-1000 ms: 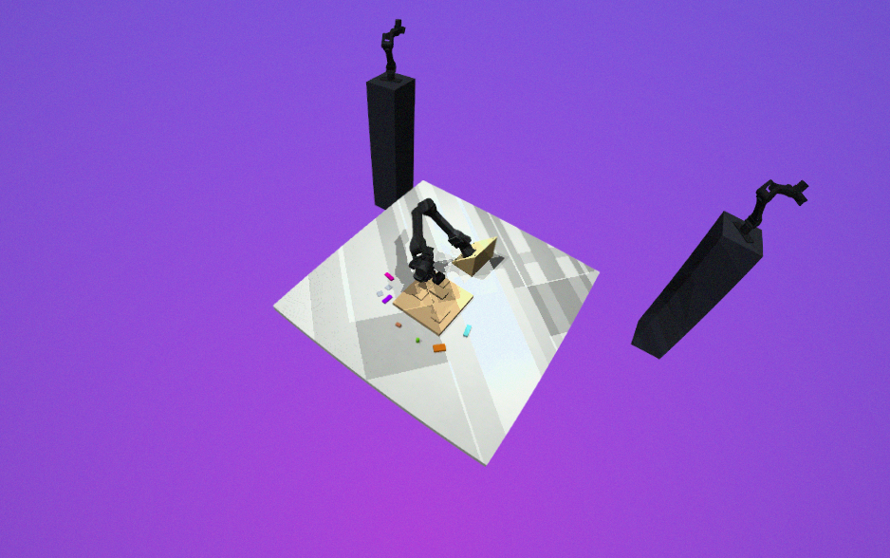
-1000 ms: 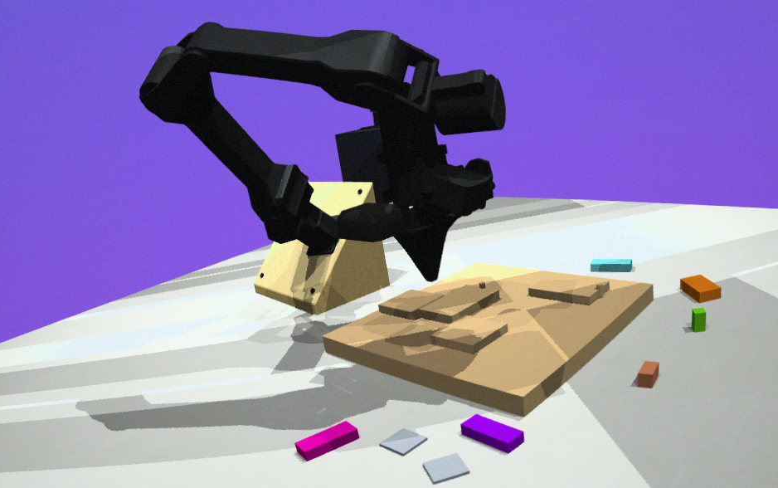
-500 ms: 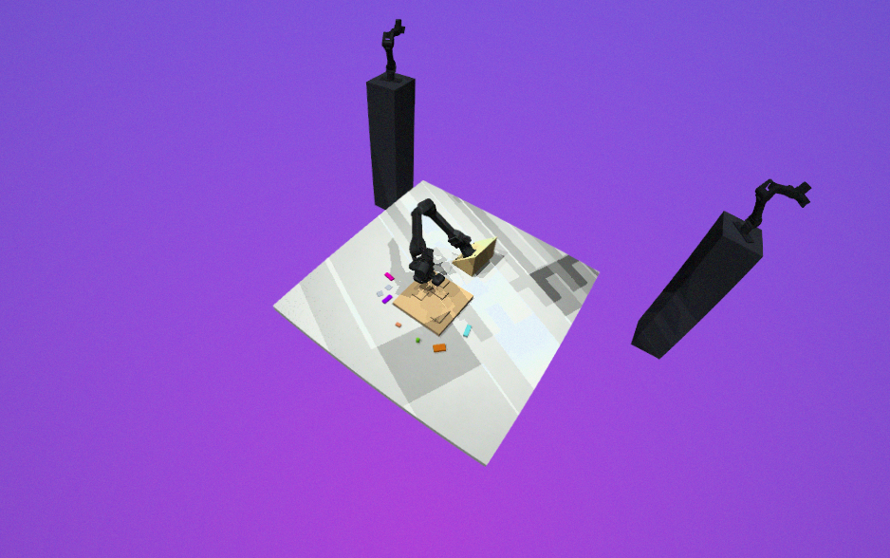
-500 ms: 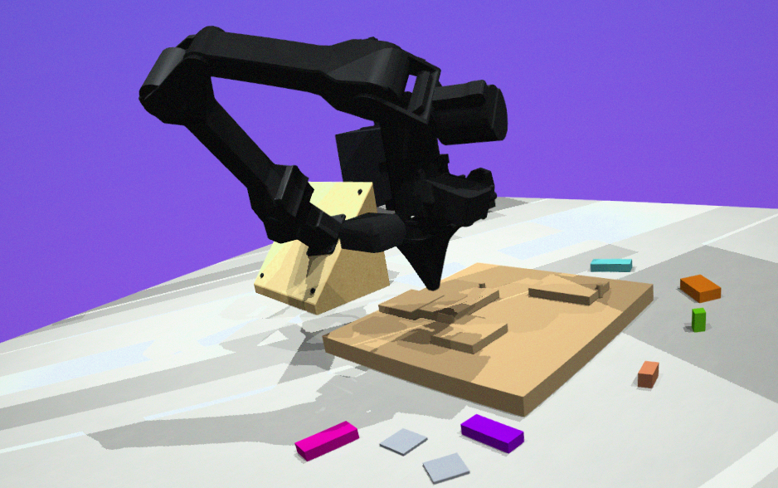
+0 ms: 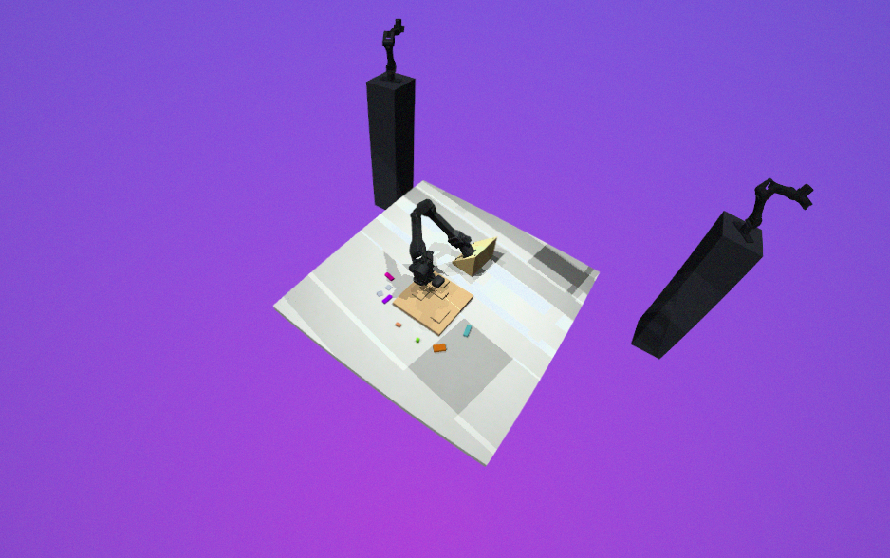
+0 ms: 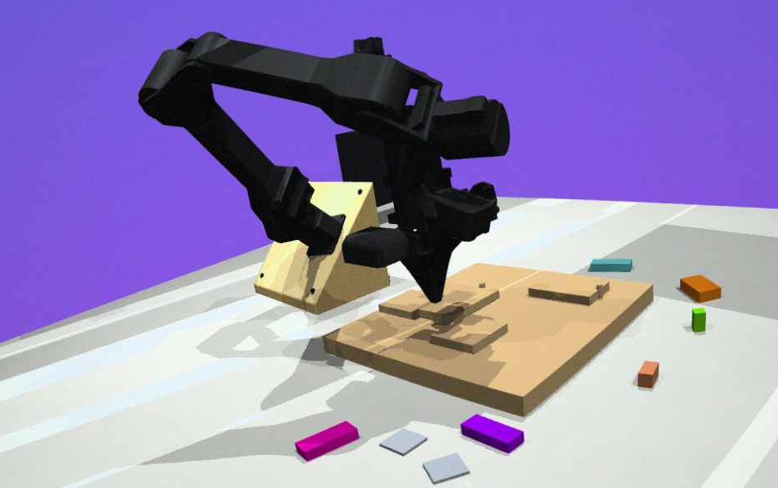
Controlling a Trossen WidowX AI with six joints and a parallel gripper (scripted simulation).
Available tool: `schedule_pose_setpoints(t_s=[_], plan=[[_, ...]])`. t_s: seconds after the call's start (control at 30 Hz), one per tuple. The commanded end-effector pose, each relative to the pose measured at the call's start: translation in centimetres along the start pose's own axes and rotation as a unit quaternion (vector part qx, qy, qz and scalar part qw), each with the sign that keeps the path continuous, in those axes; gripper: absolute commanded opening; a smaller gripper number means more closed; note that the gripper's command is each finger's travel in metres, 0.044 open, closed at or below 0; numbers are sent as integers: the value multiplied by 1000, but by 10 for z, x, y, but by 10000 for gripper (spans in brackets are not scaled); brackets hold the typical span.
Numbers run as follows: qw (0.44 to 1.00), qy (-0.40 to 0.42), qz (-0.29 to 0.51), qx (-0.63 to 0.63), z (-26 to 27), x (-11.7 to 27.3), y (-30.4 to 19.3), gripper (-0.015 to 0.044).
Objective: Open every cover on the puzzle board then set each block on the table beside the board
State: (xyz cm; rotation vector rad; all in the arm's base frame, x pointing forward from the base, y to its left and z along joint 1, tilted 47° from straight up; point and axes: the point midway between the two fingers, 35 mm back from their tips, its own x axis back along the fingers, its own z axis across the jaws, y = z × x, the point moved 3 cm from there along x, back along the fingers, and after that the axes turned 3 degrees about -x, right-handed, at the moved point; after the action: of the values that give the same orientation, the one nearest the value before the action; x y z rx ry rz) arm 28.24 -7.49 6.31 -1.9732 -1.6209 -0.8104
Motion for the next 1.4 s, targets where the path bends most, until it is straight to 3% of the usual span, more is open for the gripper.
schedule_pose_setpoints(t_s=[0.0, 1.37], plan=[[1000, -2, 0, 3, 0, -4, 0, 0], [1000, -3, 0, 2, -1, -31, 9, 0]])
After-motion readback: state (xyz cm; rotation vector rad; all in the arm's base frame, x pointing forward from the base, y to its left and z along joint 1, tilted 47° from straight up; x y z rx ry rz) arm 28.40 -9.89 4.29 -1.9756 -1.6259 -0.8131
